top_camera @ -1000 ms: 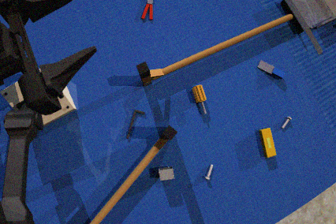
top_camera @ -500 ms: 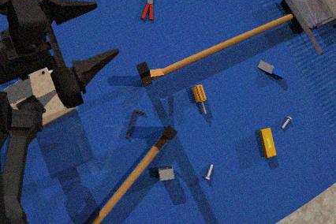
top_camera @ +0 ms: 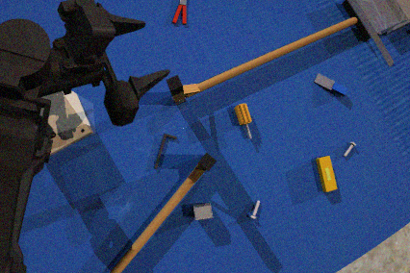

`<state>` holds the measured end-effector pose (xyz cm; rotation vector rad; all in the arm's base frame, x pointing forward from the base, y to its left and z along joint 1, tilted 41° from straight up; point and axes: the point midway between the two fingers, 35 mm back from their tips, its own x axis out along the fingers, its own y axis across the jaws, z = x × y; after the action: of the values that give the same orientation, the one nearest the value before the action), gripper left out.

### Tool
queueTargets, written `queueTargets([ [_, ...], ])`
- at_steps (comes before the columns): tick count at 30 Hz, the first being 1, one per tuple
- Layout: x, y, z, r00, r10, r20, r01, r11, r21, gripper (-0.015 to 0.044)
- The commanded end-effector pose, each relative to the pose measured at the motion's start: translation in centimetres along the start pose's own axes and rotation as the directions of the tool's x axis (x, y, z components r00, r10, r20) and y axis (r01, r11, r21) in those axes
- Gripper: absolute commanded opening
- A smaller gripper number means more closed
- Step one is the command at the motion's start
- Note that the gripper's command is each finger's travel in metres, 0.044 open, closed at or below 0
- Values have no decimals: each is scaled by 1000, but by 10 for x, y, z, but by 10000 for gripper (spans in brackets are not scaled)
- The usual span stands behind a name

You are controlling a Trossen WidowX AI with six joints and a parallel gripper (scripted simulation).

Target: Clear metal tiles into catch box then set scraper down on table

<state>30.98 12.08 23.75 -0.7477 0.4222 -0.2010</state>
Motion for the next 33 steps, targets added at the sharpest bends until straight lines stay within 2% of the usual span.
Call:
queueTargets([
  [1,12,2,-16,999,5,-51,-5,1000,-5,440],
  [27,70,-6,-131,914,20,-406,0,999,48,440],
  [33,71,-6,-136,904,23,-427,1,998,55,440],
])
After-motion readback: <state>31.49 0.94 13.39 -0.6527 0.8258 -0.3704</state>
